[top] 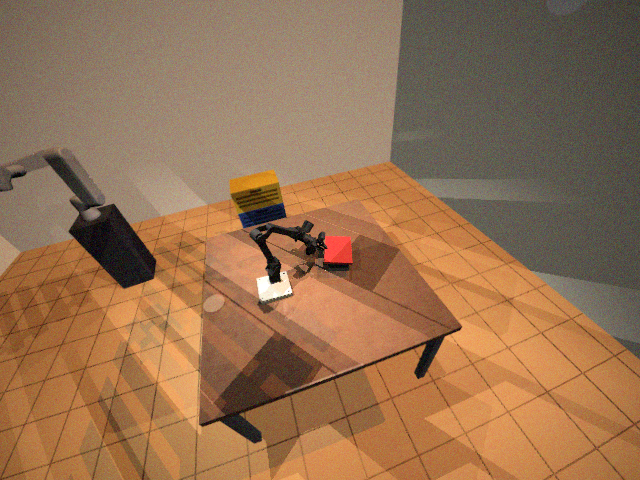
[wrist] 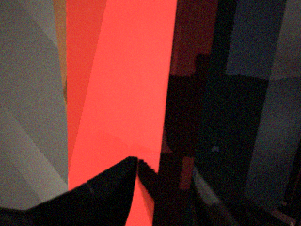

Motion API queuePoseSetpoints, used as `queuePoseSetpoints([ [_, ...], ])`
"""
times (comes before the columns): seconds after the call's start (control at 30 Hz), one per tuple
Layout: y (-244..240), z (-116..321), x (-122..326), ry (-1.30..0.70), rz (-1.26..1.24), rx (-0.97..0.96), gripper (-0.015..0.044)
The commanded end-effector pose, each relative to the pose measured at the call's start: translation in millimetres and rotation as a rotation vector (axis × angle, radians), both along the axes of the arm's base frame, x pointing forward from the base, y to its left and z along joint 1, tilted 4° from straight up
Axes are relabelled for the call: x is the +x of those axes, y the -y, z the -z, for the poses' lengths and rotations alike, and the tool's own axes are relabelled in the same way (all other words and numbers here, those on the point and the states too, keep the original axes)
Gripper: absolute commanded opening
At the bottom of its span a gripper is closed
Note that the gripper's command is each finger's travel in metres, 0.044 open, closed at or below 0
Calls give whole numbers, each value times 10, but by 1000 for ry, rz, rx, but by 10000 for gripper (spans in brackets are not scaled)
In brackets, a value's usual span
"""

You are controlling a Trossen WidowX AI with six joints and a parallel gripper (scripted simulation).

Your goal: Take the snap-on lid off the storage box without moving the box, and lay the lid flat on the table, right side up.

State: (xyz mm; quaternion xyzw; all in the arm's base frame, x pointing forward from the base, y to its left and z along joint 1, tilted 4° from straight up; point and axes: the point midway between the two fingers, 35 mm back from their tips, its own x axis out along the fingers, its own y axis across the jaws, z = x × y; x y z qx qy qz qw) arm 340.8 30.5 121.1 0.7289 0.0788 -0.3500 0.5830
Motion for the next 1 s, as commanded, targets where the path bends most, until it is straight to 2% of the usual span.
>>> queuePoseSetpoints([
  [0.0, 0, -11, -1, 0, 2, -1, 0],
  [0.97, 9, -2, 20, 0, 0, 0, 0],
])
